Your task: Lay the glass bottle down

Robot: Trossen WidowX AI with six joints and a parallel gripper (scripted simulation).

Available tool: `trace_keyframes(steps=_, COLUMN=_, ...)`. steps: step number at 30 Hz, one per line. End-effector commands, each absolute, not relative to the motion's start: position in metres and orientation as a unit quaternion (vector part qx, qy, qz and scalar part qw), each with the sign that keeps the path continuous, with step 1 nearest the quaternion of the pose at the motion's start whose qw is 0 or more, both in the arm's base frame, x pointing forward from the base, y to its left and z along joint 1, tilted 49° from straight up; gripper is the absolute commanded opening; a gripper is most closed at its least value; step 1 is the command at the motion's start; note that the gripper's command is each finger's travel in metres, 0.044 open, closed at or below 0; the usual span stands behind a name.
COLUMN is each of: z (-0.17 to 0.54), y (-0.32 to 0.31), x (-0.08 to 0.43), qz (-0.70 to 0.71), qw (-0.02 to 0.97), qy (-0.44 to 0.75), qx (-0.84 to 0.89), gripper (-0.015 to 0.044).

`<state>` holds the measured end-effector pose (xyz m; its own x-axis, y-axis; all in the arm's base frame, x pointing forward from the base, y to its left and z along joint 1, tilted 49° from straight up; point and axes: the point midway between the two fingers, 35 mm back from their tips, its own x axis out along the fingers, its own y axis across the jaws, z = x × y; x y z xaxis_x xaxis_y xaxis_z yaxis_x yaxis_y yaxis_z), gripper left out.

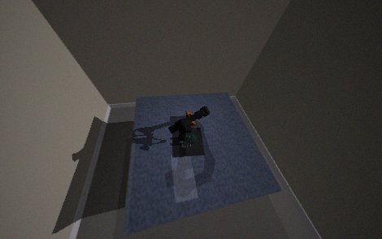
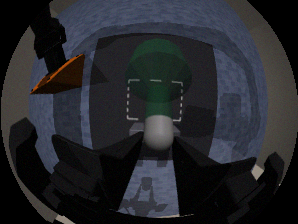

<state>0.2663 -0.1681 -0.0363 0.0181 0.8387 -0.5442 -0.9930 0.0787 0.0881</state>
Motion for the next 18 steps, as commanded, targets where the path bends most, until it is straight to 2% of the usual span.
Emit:
trace_keyframes(steps=1, z=-0.043, y=-0.168, x=0.267, qz=0.660, qw=0.694, qy=0.238, qx=-0.164, gripper=0.0123)
trace_keyframes(steps=18, z=-0.065, y=-0.170, x=0.266, qz=0.658, qw=0.697, qy=0.238, qx=-0.159, gripper=0.0123)
